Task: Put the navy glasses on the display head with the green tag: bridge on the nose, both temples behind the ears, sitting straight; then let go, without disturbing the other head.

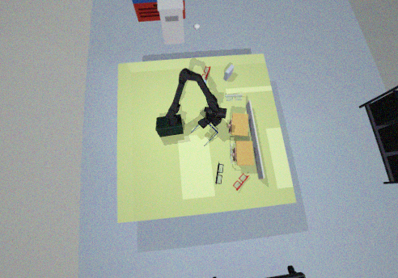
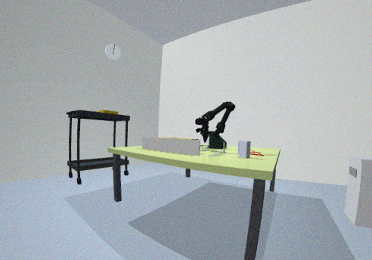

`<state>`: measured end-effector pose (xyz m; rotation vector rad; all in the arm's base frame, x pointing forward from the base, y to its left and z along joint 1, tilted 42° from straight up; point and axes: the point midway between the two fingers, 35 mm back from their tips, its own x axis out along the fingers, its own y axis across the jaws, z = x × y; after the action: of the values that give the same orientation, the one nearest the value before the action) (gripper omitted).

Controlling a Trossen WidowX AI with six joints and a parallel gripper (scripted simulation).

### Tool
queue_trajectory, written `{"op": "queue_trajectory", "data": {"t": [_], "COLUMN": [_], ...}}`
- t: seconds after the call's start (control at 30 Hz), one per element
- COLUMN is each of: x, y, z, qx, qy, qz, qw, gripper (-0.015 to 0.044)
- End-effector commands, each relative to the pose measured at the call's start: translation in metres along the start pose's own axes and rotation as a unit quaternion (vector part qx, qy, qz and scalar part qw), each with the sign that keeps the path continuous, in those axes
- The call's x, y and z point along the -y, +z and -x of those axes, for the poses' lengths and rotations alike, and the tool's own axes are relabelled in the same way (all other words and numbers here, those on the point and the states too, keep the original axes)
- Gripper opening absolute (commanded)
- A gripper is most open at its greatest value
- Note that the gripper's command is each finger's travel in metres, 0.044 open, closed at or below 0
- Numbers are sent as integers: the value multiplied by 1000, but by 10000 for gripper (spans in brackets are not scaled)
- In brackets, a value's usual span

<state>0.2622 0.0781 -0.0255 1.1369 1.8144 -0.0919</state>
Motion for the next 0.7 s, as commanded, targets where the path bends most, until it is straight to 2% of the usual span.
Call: {"op": "queue_trajectory", "data": {"t": [0.0,0.13,0.43,0.5,0.67], "x": [-1,-2,7,7,7], "y": [-2,1,-2,-2,-2], "z": [9,4,7,7,7], "qx": [-1,3,-1,-1,-1], "qy": [-3,2,-4,-4,-4], "qz": [2,2,1,1,1], "qw": [1000,1000,1000,1000,1000], "gripper": [107,200,200,147,140]}}
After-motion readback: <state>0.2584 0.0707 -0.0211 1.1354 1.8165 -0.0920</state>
